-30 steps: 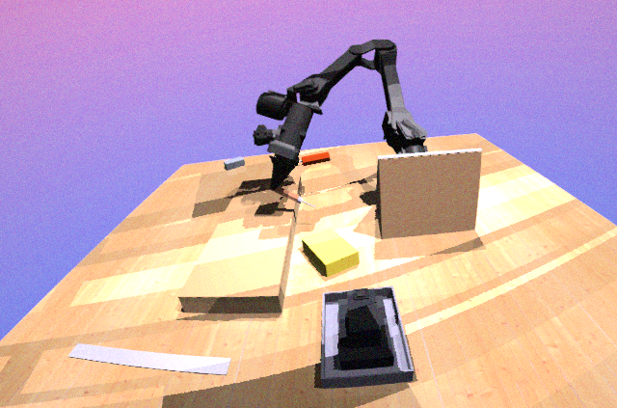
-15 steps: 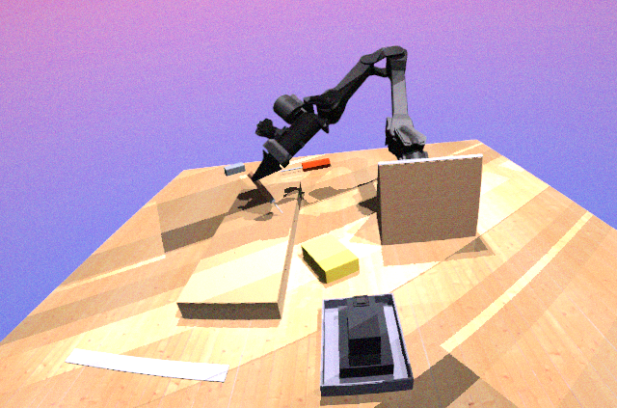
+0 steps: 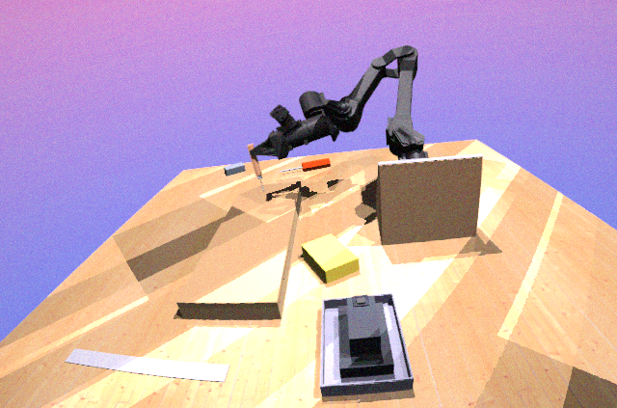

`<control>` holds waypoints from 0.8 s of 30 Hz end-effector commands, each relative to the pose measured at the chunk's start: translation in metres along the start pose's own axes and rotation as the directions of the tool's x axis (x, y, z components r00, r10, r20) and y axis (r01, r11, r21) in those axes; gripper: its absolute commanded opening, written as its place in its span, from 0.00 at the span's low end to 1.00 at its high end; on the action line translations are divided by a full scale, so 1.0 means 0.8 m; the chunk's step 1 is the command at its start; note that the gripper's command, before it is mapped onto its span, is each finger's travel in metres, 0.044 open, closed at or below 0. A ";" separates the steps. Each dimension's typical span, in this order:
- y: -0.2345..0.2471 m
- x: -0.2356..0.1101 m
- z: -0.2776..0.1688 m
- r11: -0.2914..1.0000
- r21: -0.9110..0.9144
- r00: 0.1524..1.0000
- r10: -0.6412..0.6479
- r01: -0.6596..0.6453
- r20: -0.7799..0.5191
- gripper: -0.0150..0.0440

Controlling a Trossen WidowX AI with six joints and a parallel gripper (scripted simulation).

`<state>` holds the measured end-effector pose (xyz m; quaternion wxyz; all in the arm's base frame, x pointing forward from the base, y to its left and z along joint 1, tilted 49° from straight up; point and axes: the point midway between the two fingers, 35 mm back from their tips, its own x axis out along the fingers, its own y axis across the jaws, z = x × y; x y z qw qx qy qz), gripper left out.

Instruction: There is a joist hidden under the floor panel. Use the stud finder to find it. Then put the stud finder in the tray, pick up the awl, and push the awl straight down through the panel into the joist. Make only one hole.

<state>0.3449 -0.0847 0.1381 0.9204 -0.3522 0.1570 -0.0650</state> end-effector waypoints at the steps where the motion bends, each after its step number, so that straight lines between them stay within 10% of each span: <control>1: -0.015 -0.013 0.017 0.996 -0.067 0.993 -0.053 0.060 0.106 0.25; 24: -0.022 -0.016 0.015 0.991 -0.094 0.986 -0.077 0.091 0.145 0.25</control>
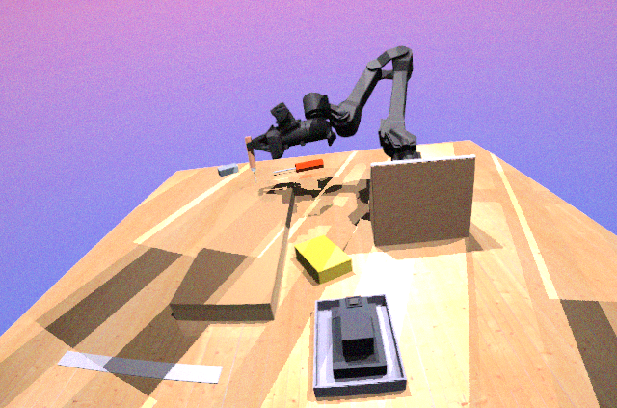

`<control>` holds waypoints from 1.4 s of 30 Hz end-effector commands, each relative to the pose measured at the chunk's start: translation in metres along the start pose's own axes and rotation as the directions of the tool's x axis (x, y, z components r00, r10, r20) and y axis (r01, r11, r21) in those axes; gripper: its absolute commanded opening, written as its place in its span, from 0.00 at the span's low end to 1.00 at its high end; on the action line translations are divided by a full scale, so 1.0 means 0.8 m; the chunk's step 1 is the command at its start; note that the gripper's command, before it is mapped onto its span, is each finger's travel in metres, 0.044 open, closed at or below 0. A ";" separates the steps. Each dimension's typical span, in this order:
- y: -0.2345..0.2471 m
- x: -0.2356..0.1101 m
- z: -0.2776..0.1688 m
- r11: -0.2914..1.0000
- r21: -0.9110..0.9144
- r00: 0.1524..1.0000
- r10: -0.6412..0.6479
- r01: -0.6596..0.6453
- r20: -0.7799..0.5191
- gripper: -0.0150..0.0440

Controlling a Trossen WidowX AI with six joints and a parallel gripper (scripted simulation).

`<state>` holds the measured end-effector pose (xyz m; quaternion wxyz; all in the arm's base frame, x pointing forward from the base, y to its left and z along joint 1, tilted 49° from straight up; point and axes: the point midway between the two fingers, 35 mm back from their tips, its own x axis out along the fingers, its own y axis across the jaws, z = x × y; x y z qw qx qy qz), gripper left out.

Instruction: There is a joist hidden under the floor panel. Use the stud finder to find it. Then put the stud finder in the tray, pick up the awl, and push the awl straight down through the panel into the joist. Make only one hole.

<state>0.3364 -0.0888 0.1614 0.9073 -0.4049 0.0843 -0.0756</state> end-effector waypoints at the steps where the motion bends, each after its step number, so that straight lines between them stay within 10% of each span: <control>1: 0.001 0.000 0.001 1.000 -0.007 1.000 0.004 -0.004 0.013 0.25; 42: 0.001 0.004 -0.027 1.000 -0.008 1.000 0.005 -0.005 0.012 0.25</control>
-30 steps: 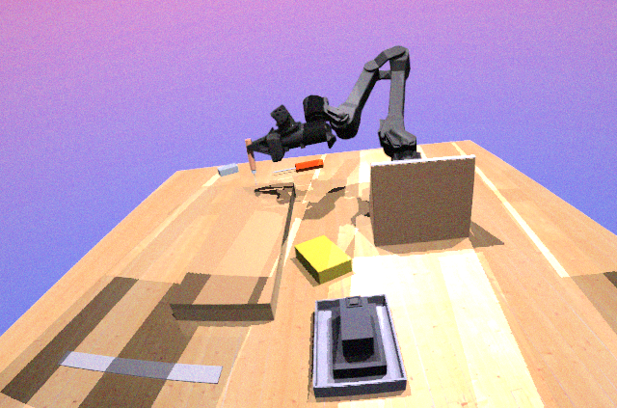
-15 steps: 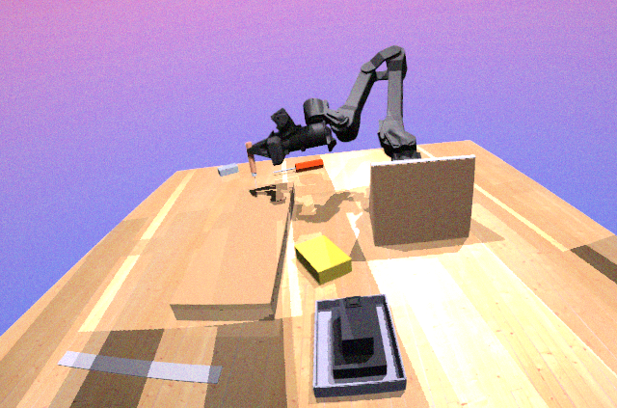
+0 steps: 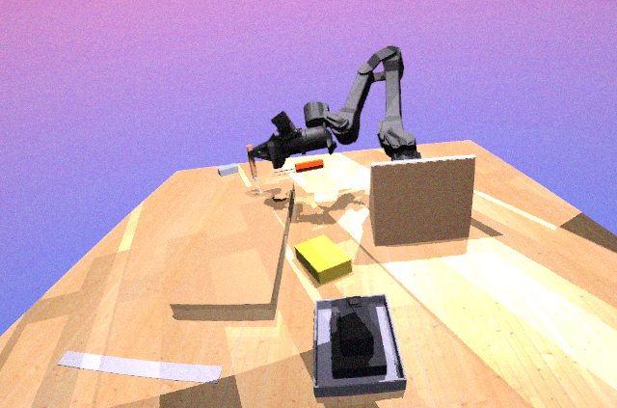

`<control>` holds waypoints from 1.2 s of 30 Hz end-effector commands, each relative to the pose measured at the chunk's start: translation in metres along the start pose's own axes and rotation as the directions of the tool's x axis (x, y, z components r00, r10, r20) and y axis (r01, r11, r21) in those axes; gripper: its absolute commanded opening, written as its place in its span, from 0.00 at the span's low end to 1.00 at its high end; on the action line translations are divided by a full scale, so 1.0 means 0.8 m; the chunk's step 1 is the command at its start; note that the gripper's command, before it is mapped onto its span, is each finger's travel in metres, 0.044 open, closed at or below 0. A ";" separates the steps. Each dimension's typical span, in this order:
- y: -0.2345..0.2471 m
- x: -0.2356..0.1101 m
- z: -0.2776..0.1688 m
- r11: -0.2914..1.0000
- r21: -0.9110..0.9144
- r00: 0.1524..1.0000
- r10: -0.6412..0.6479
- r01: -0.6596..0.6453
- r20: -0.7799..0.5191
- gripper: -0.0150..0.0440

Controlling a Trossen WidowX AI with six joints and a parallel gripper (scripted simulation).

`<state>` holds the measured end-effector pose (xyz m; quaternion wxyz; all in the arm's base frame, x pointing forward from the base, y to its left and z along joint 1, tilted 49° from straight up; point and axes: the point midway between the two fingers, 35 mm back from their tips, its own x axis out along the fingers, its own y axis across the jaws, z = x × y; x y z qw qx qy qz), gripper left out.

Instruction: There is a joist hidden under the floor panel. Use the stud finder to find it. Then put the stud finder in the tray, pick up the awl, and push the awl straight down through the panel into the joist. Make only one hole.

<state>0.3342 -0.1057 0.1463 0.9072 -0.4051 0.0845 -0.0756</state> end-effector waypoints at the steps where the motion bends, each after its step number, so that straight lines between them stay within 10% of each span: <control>1: 0.001 0.000 0.001 1.000 -0.007 1.000 0.004 -0.004 0.013 0.25; 36: 0.001 0.003 -0.054 1.000 -0.009 1.000 0.005 -0.005 0.012 0.25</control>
